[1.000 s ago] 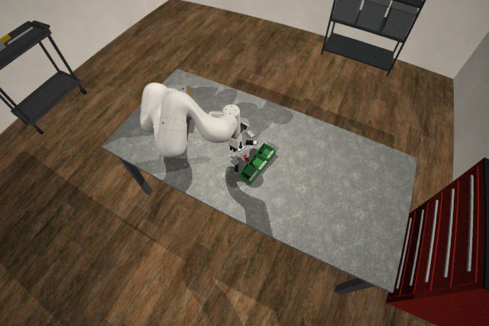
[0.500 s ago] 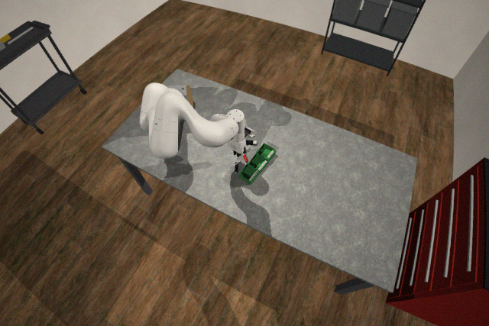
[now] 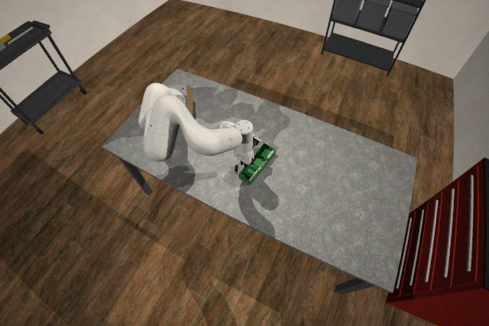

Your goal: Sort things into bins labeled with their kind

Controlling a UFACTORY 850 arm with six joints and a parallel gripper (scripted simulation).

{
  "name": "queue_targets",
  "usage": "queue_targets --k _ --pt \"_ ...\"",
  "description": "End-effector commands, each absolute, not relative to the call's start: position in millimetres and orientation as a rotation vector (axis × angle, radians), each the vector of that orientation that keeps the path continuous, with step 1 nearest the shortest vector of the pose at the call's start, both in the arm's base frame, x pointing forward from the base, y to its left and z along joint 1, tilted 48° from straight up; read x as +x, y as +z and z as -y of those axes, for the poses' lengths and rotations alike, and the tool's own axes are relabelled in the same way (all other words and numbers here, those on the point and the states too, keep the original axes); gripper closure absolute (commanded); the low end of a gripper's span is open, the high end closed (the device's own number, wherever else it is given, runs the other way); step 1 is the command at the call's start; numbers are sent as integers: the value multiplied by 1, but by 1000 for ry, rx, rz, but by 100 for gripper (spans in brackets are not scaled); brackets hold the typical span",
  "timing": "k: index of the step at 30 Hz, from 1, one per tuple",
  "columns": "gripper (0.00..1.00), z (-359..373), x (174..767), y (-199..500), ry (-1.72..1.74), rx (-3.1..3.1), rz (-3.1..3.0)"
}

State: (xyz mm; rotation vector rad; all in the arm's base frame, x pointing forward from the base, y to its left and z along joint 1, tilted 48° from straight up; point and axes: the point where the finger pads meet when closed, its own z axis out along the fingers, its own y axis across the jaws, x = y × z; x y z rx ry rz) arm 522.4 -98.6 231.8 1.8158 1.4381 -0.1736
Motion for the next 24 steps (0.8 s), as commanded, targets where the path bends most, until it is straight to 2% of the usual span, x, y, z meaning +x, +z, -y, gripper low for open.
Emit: queue_targets --k 1,24 --pt "100 105 536 245 -176 1818 -1439" --pt "100 114 549 251 -176 1818 -1439"
